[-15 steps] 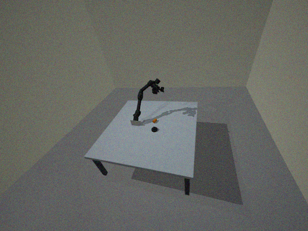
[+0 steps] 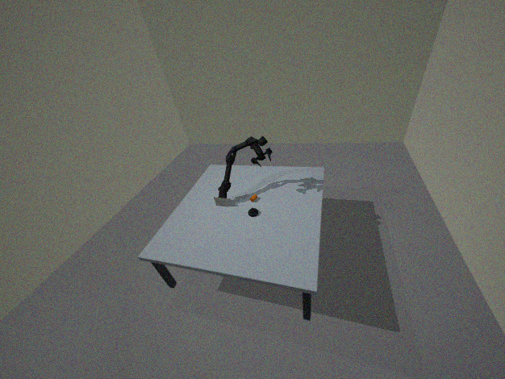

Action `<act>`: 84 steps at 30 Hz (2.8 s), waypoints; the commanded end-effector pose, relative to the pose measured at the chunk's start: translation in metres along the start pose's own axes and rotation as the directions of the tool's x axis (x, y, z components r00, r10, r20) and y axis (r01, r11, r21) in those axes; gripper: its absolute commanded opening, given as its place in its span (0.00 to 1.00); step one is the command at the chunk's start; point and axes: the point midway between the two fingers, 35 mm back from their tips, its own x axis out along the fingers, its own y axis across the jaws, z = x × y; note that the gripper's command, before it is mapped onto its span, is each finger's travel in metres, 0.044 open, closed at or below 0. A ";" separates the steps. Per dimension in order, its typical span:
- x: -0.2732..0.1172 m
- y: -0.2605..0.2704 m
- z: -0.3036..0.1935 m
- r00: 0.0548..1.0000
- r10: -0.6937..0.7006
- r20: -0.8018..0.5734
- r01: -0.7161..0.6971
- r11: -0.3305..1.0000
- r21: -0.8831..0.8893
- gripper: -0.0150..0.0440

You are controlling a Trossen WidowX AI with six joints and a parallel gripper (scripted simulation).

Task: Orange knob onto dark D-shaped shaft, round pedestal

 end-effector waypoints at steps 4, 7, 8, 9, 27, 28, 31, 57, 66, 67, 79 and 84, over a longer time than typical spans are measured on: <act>0.063 0.054 0.026 0.957 0.199 0.210 -0.289 0.627 0.724 1.00; 0.080 0.076 0.036 0.923 0.259 0.286 -0.362 0.329 0.872 1.00; 0.084 0.083 0.038 0.911 0.274 0.307 -0.373 0.236 0.897 1.00; 0.088 0.088 0.041 0.901 0.288 0.326 -0.379 0.152 0.913 1.00; 0.125 0.196 0.088 0.627 0.416 0.659 0.316 -0.909 0.273 1.00; 0.126 0.202 0.091 0.609 0.415 0.676 0.383 -0.900 0.208 1.00; 0.126 0.219 0.099 0.554 0.409 0.725 0.578 -0.816 0.019 1.00; 0.137 0.249 0.129 0.486 0.390 0.782 0.775 -0.606 -0.180 1.00; 0.145 0.254 0.140 0.486 0.390 0.782 0.775 -0.606 -0.180 1.00; 0.146 0.255 0.142 0.486 0.390 0.782 0.775 -0.606 -0.180 1.00; 0.155 0.262 0.157 0.485 0.389 0.783 0.775 -0.606 -0.180 1.00; 0.158 0.266 0.163 0.485 0.389 0.784 0.775 -0.606 -0.179 1.00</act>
